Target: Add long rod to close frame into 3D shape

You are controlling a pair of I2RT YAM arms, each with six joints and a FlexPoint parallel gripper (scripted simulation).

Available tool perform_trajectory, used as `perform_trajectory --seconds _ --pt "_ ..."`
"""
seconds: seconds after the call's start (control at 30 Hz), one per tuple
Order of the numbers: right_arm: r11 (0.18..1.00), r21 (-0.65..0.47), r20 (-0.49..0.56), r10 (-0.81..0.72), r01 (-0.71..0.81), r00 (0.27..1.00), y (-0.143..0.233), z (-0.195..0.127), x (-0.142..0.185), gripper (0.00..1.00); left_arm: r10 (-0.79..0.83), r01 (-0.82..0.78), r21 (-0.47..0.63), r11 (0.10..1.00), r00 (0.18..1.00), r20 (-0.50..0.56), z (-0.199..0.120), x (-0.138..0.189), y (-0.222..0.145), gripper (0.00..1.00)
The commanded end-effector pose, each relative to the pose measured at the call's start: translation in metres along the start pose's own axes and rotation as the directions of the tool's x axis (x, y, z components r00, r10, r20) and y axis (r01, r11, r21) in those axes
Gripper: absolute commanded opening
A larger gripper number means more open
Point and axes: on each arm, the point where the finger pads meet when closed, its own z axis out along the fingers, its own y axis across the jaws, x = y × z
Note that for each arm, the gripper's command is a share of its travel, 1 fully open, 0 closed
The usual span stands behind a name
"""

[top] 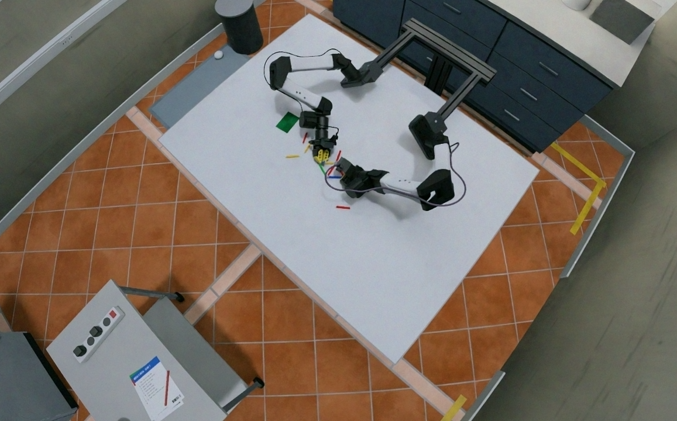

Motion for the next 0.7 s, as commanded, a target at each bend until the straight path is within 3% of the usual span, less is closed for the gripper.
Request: perform_trajectory --seconds 0.0,0.27,0.67 --pt "1.0 0.016 0.021 -0.006 0.006 1.0 -0.006 0.002 -0.005 0.0 -0.005 0.006 -0.048 0.999 1.0 0.01 0.001 -0.005 0.015 0.18" --pt "1.0 0.016 0.021 -0.006 0.006 1.0 -0.006 0.002 -0.005 0.0 -0.003 0.003 -0.044 0.999 1.0 0.005 0.001 -0.003 0.008 0.0" --pt "1.0 0.016 0.021 -0.006 0.006 1.0 -0.006 0.002 -0.005 0.0 0.003 -0.001 -0.068 0.998 0.999 0.041 -0.009 -0.02 0.014 0.0"
